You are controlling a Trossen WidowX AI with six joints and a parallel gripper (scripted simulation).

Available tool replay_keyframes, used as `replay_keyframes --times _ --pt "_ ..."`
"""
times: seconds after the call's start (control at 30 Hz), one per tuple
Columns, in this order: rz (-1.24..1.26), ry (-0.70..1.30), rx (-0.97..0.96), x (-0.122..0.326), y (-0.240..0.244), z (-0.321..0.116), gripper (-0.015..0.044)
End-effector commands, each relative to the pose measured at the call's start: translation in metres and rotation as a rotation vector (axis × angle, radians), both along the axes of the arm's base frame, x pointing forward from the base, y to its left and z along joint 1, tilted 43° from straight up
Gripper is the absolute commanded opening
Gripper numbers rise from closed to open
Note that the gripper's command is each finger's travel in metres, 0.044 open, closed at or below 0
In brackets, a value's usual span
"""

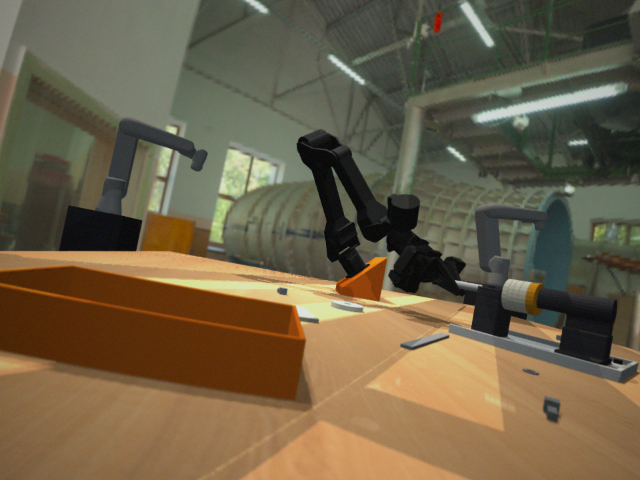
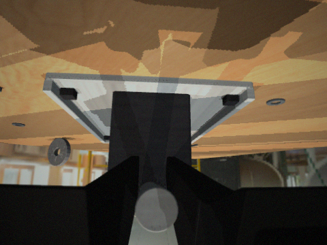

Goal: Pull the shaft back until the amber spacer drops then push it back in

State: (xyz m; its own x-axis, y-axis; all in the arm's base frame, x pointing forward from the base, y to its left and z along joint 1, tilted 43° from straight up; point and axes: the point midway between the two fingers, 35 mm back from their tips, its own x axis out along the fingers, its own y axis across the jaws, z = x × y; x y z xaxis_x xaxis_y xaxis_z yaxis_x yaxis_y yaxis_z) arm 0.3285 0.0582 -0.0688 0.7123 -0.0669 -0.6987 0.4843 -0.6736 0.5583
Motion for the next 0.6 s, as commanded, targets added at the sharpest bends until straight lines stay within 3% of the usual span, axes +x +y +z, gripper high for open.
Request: replay_keyframes --times 0.0,0.57 --pt "-0.001 0.0 -0.004 -0.0012 -0.001 0.0005 0.0" --pt "-0.001 0.0 -0.004 -0.0029 -0.0016 0.0013 0.0"
